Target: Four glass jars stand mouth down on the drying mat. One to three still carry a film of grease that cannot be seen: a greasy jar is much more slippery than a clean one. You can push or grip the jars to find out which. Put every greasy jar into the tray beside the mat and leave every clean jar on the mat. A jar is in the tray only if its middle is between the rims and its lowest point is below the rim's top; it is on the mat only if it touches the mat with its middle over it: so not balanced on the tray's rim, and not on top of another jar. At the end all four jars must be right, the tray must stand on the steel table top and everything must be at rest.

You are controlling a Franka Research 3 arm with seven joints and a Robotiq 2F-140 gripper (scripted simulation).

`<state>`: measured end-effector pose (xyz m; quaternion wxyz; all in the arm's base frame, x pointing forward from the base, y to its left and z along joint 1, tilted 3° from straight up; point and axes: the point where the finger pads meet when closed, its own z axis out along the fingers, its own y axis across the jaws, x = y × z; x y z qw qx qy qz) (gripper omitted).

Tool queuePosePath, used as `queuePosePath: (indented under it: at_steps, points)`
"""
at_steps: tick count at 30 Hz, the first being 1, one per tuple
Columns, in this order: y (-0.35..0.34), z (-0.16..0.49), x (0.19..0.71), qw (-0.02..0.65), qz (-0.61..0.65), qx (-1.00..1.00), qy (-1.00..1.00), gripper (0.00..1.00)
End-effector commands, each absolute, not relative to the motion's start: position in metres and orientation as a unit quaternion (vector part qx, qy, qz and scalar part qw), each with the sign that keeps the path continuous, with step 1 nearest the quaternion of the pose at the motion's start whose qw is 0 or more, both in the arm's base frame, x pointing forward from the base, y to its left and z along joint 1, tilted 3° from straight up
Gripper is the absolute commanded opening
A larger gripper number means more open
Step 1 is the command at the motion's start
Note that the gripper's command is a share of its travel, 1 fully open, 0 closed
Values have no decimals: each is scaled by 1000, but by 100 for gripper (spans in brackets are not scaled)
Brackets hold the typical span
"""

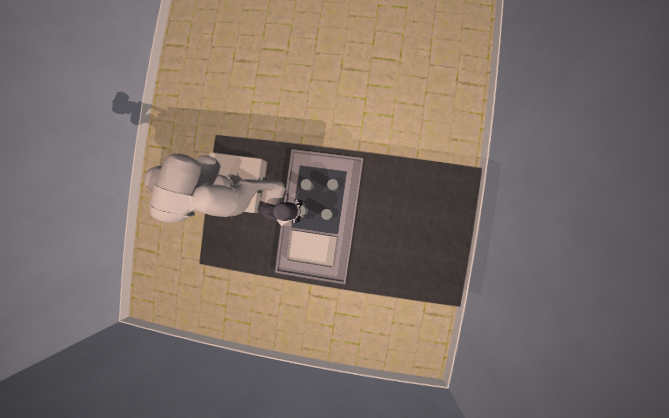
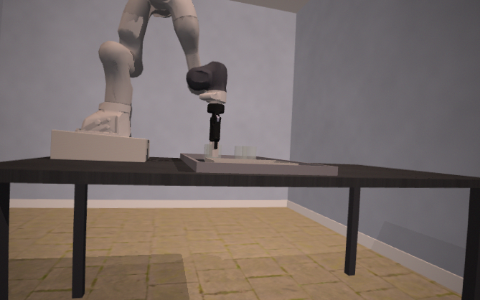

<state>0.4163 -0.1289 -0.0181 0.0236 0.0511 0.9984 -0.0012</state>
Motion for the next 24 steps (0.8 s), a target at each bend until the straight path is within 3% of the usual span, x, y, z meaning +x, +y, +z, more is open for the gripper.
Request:
queuePosePath:
  at_steps: [1,24]
  points:
    - [-129,-19,417,24,-2,53,998,41]
    - [-129,-19,417,24,-2,53,998,38]
